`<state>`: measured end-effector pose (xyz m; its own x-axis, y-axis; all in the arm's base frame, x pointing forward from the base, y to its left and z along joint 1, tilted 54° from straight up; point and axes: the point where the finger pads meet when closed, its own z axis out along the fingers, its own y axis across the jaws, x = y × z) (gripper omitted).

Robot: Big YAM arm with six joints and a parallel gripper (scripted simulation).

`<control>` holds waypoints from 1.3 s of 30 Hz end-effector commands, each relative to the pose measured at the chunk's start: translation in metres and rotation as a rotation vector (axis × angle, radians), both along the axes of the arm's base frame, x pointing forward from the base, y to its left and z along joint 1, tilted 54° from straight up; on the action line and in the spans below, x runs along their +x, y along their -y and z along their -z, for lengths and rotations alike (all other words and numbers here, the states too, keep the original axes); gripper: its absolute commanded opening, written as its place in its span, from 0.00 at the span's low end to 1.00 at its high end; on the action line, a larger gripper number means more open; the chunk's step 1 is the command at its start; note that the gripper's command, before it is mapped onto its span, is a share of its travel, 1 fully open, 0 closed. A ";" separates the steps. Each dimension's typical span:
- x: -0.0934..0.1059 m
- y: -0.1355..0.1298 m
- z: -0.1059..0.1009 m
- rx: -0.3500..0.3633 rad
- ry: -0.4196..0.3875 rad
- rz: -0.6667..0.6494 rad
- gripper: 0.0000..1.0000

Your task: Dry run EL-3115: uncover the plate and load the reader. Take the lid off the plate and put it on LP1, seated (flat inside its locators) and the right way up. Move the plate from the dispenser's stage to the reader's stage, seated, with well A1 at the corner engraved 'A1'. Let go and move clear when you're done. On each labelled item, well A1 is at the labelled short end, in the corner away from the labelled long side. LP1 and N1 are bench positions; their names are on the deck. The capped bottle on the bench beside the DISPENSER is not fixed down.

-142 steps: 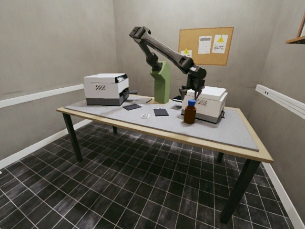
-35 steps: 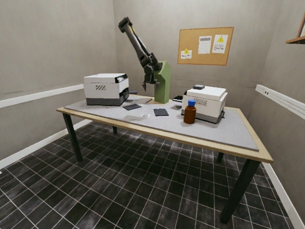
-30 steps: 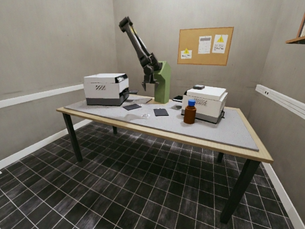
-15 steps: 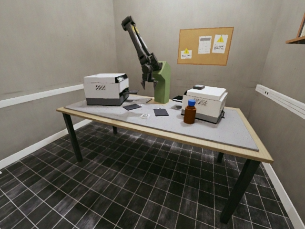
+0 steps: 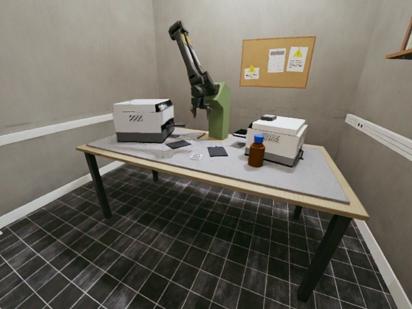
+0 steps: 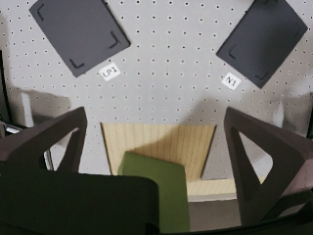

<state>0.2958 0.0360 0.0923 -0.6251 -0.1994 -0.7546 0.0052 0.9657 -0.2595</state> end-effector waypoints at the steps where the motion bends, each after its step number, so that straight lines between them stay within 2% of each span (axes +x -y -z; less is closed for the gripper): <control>1: -0.008 0.013 0.004 0.025 0.040 0.032 1.00; 3: -0.014 0.016 0.011 0.042 0.044 0.043 1.00; 11: -0.031 0.031 0.028 0.018 0.043 0.024 1.00; 18: -0.026 0.026 0.024 0.020 0.033 0.019 1.00; 23: -0.016 -0.002 0.029 -0.109 -0.010 -0.102 1.00; 25: -0.012 -0.003 0.026 -0.151 -0.019 -0.135 1.00; 28: -0.006 -0.020 0.025 -0.207 -0.025 -0.194 1.00; 31: -0.009 -0.017 0.029 -0.215 -0.041 -0.197 1.00; 35: -0.010 -0.039 0.039 -0.311 -0.089 -0.295 1.00; 37: -0.009 -0.035 0.039 -0.353 -0.114 -0.332 1.00; 39: -0.008 -0.044 0.043 -0.401 -0.134 -0.367 1.00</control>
